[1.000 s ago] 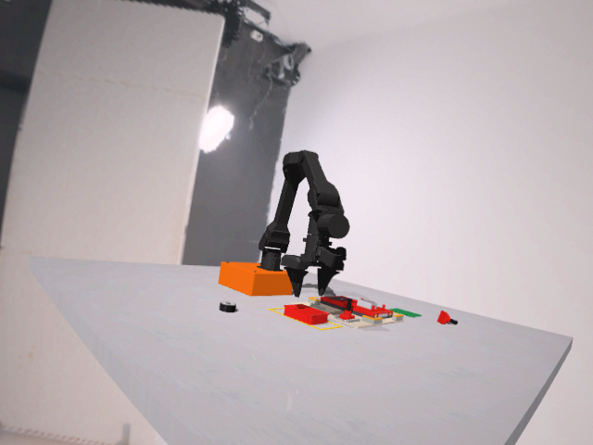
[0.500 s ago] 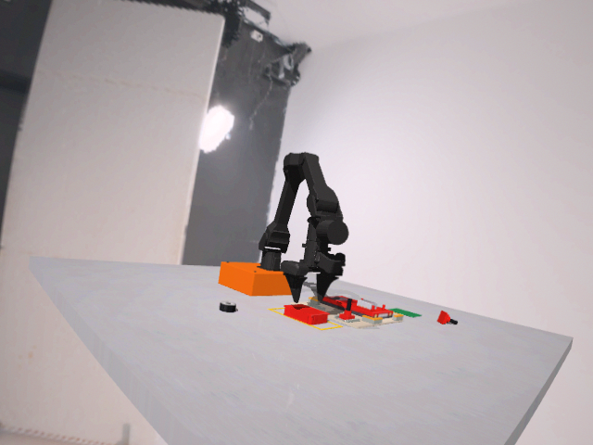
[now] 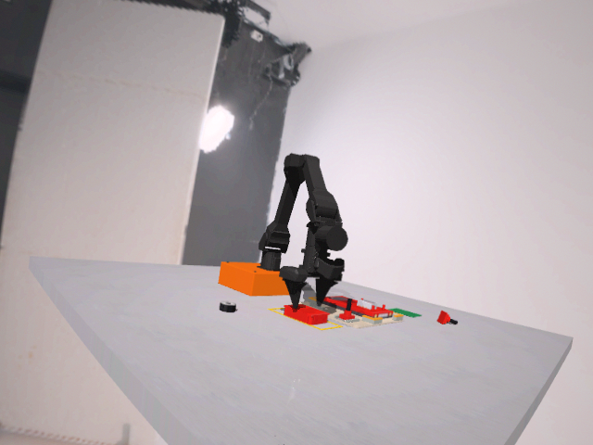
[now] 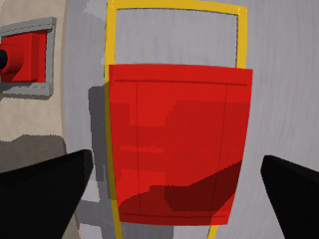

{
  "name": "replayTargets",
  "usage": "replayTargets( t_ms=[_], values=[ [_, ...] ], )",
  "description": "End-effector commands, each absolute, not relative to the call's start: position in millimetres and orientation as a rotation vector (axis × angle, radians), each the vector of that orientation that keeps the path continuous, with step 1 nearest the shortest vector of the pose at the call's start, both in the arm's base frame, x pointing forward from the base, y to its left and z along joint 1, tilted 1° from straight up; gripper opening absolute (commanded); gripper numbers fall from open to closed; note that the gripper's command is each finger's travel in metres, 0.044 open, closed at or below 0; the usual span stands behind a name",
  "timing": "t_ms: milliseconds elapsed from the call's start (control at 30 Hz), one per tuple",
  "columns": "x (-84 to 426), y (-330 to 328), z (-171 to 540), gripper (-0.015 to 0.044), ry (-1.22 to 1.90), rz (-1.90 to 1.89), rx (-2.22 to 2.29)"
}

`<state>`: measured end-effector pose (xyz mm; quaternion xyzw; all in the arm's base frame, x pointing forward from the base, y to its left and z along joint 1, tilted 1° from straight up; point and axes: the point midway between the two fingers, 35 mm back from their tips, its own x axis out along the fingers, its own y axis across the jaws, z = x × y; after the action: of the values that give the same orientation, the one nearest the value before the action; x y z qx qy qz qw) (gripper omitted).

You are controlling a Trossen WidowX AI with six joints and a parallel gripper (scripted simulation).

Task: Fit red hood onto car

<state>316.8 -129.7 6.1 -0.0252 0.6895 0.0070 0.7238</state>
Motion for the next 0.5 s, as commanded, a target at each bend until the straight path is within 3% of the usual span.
replayTargets(
  t_ms=[0,467],
  values=[
    [315.9,-129.7,2.5,0.0440,1.530,0.018,-0.059],
    [316.2,-129.9,-3.5,0.0440,1.530,0.018,-0.059]
  ],
)
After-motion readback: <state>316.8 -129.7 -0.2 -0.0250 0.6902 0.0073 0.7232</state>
